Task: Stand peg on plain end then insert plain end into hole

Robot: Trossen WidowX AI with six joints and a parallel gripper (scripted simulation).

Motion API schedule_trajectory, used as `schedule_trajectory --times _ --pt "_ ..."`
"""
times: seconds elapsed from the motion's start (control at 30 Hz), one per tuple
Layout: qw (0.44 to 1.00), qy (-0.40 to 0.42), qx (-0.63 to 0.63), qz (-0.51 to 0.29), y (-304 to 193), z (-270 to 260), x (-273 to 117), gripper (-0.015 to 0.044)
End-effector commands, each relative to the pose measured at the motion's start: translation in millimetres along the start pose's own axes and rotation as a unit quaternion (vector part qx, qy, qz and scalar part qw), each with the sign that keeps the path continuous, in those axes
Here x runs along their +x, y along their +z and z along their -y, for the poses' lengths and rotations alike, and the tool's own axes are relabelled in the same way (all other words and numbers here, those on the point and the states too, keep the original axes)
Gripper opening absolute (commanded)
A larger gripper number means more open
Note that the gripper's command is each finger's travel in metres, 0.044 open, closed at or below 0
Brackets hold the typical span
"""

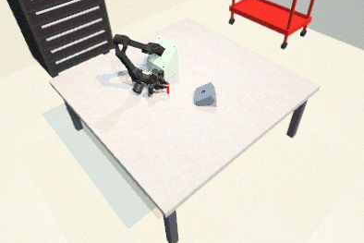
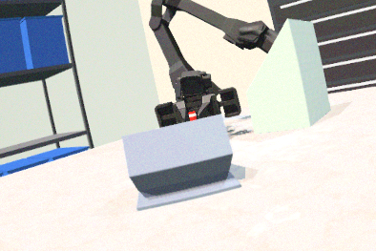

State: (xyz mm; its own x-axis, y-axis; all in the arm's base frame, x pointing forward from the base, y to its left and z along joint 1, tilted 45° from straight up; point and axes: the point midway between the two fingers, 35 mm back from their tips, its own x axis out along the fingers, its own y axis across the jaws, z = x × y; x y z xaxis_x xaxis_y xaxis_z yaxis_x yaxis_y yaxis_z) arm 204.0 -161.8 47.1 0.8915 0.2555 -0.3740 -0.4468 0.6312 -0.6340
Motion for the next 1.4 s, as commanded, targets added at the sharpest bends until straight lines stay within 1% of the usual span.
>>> schedule_trajectory --times 0.0,0.57,0.97,1.2,1.37 --pt "1.000 0.000 0.001 0.000 0.0 -0.1 0.1 0.0130" --pt "1.000 0.000 0.001 0.000 0.0 -0.1 0.1 0.0130" --pt "1.000 0.000 0.001 0.000 0.0 -0.1 0.1 0.0440" --pt "1.000 0.001 0.000 0.000 1.3 0.5 0.0 0.0440" --pt "1.000 0.007 -0.002 -0.004 35.7 12.2 -2.2 0.0440"
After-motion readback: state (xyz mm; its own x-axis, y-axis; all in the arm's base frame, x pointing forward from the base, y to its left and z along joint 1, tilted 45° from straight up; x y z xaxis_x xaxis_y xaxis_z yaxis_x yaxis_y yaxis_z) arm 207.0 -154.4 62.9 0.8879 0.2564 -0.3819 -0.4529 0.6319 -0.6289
